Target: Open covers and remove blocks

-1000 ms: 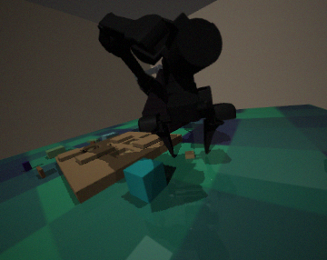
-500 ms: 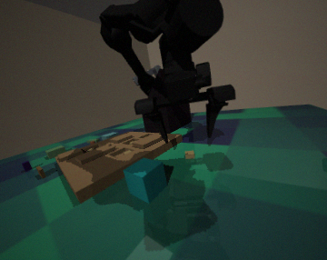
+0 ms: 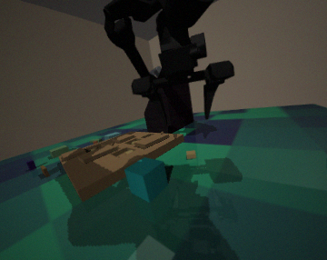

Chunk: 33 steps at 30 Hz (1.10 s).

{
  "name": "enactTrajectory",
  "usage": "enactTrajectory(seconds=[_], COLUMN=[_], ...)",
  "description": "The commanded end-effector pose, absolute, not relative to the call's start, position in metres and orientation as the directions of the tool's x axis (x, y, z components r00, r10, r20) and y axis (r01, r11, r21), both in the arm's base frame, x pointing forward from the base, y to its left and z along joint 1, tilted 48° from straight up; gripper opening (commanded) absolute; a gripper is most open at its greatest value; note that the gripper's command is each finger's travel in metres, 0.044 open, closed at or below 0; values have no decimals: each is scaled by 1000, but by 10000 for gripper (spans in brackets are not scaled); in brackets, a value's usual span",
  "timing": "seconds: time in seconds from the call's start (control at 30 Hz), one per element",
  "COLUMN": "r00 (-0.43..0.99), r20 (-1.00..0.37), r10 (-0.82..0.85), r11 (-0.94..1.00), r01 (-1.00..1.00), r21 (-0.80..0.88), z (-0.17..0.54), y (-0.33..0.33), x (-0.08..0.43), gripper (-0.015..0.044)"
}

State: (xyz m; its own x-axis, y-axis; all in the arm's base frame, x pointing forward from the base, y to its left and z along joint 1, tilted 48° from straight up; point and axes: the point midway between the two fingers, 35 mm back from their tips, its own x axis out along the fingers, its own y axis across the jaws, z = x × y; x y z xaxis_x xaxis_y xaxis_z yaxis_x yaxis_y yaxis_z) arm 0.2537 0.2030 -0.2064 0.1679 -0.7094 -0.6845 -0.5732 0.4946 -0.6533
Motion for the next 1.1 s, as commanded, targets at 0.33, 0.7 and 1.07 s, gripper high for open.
enactTrajectory(seconds=[0.33, 0.7, 1.07], r00=[163, 163, 161], r20=[-689, -685, -675], r10=[-706, -710, -720], r11=[675, 698, 586], r01=[-138, 291, 662], r21=[-725, -654, -467], z=[-149, -103, -65], y=[164, 119, 72], x=[275, 281, 273], gripper=[73, 0, 0])
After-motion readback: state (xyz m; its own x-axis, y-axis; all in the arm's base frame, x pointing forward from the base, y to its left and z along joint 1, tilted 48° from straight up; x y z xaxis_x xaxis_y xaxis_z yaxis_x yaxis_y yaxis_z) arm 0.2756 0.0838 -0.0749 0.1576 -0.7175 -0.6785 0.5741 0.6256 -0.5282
